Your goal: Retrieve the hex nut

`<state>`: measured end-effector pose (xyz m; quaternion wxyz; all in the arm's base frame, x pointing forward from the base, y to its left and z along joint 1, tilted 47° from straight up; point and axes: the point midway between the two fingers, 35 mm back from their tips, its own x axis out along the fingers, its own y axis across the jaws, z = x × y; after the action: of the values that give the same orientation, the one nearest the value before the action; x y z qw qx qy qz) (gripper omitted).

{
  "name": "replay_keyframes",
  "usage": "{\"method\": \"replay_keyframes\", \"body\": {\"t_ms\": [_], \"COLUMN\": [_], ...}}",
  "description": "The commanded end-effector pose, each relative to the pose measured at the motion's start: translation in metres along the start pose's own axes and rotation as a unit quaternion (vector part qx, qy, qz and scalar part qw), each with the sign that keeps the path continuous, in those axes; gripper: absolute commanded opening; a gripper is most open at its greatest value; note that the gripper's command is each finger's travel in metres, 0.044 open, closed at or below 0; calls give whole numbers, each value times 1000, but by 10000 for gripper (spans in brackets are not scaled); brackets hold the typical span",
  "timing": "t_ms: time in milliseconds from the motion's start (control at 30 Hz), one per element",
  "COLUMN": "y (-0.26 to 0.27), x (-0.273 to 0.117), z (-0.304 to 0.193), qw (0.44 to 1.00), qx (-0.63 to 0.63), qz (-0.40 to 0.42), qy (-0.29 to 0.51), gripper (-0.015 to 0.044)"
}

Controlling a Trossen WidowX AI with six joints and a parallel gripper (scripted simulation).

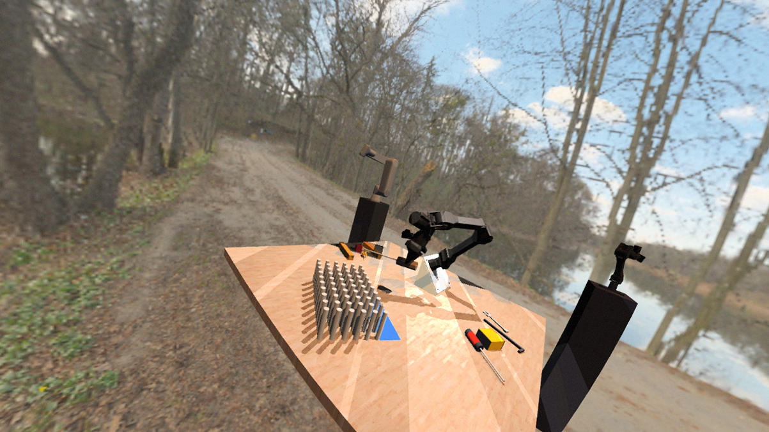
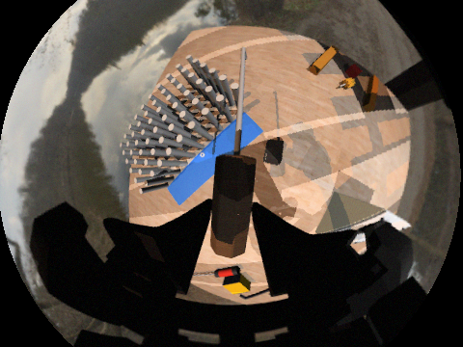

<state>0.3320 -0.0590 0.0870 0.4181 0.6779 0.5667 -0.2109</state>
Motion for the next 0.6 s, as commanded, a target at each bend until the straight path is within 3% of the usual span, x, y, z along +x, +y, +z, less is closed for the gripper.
{"method": "replay_keyframes", "body": {"t_ms": [0, 567], "y": [5, 6], "x": [-2, 0], "z": [24, 105], "qw": [998, 955], "qx": [62, 282], "qz": [-13, -62], "qy": [-15, -66], "gripper": [0, 0]}}
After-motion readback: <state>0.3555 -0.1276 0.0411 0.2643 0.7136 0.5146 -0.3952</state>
